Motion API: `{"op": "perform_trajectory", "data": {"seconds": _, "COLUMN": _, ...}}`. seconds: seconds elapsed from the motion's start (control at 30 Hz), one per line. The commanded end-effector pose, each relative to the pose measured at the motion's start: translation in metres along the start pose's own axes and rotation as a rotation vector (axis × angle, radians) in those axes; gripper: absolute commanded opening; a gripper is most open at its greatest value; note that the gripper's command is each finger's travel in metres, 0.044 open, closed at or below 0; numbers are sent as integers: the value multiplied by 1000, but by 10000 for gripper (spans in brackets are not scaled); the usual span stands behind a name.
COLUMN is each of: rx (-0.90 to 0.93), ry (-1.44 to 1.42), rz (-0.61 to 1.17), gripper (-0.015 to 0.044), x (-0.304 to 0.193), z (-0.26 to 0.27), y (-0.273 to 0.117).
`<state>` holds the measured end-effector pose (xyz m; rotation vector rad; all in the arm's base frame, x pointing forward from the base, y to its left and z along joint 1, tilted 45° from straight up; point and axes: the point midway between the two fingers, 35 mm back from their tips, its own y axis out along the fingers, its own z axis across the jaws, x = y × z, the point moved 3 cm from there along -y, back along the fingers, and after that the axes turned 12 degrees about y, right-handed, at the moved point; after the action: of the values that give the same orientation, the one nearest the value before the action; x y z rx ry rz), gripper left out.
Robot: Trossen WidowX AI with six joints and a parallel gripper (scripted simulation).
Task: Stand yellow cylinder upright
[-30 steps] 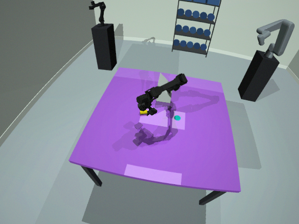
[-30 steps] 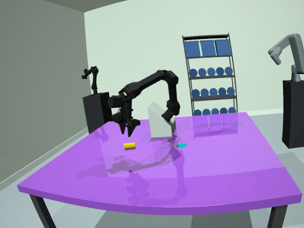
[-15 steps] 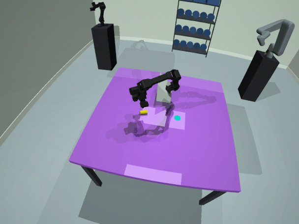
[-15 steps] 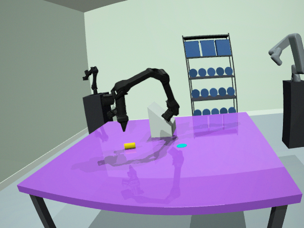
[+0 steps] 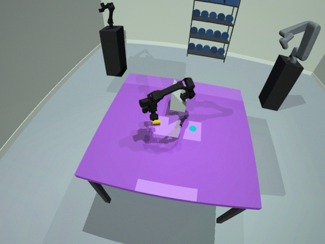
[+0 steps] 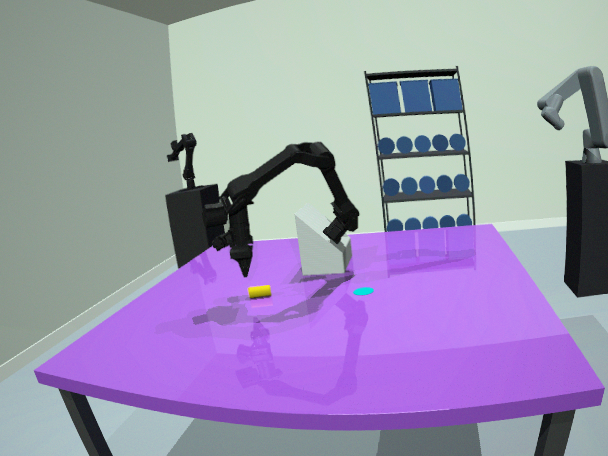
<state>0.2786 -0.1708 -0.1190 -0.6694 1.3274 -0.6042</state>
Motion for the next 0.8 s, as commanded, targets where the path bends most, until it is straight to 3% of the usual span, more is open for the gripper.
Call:
{"op": "perform_trajectory", "data": {"seconds": 0.0, "rx": -12, "ry": 17, "rz": 28, "gripper": 309, "x": -8, "z": -8, "y": 54}}
{"op": "perform_trajectory", "data": {"seconds": 0.17, "rx": -12, "ry": 16, "rz": 29, "gripper": 309, "x": -9, "z": -9, "y": 62}}
{"op": "perform_trajectory", "data": {"seconds": 0.43, "rx": -12, "ry": 16, "rz": 29, "gripper": 105, "x": -9, "z": -9, "y": 62}}
{"op": "perform_trajectory", "data": {"seconds": 0.77, "rx": 4, "ry": -12, "rz": 7, "gripper": 105, "x": -1, "z": -10, "y": 54}}
